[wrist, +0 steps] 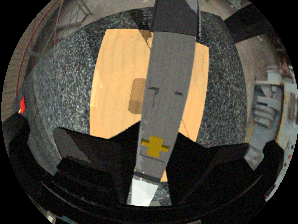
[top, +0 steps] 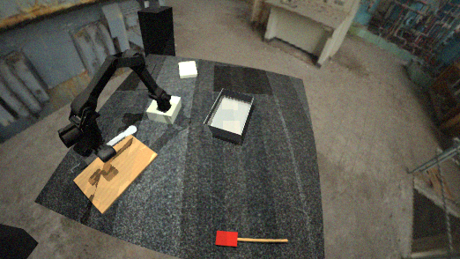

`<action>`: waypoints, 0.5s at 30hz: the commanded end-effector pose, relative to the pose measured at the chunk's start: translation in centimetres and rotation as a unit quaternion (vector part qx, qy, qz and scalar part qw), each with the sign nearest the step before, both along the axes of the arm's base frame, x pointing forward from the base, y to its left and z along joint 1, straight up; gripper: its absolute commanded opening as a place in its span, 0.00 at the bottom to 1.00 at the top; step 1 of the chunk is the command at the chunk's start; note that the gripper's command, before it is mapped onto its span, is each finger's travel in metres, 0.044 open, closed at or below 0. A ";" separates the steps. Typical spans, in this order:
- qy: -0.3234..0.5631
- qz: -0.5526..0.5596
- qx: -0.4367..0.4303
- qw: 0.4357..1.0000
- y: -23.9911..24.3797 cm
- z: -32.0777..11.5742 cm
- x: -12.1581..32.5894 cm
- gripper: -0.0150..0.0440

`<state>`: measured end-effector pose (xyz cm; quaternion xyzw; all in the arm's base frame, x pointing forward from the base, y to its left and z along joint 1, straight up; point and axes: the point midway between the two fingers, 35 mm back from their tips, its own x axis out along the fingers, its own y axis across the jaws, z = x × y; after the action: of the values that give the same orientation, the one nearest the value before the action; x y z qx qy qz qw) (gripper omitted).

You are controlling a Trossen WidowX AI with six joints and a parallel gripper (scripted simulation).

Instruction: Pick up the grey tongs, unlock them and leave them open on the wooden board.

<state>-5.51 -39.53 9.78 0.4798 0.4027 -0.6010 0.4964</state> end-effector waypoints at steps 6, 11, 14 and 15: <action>-0.018 -0.006 0.067 0.998 0.3 -0.7 0.1 0.00; -0.022 -0.007 0.087 0.996 0.4 -1.0 0.1 0.00; -0.022 -0.007 0.087 0.996 0.4 -1.0 0.1 0.00; -0.022 -0.007 0.087 0.996 0.4 -1.0 0.1 0.00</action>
<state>-5.48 -38.94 8.39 0.5354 0.4428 -0.5560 0.4562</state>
